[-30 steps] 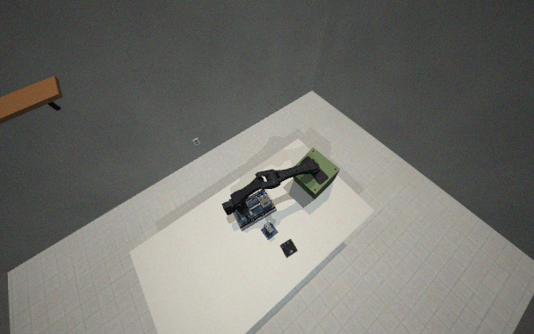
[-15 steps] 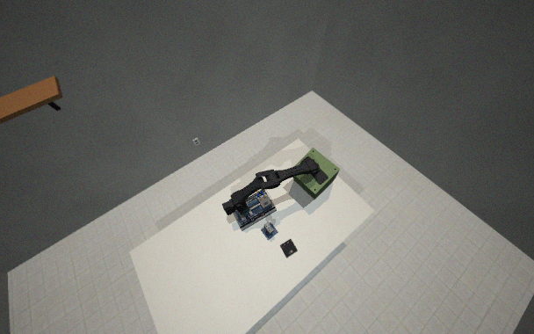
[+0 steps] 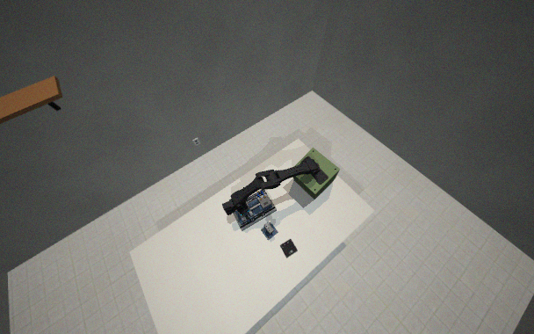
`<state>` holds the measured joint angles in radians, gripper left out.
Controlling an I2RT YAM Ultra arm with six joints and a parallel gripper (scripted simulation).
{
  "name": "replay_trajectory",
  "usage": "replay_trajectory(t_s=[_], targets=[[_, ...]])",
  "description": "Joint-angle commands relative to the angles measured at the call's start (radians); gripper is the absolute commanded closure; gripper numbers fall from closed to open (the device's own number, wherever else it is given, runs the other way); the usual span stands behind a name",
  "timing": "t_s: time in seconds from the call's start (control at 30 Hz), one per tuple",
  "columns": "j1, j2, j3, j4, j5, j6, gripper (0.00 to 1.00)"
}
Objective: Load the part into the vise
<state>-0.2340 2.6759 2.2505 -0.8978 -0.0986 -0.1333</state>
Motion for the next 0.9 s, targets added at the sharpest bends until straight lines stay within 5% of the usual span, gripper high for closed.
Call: replay_trajectory(t_s=[0.0, 0.87], targets=[[0.000, -0.034, 0.038, 0.012, 0.001, 0.005, 1.00], [0.000, -0.015, 0.042, 0.017, 0.002, 0.005, 1.00]])
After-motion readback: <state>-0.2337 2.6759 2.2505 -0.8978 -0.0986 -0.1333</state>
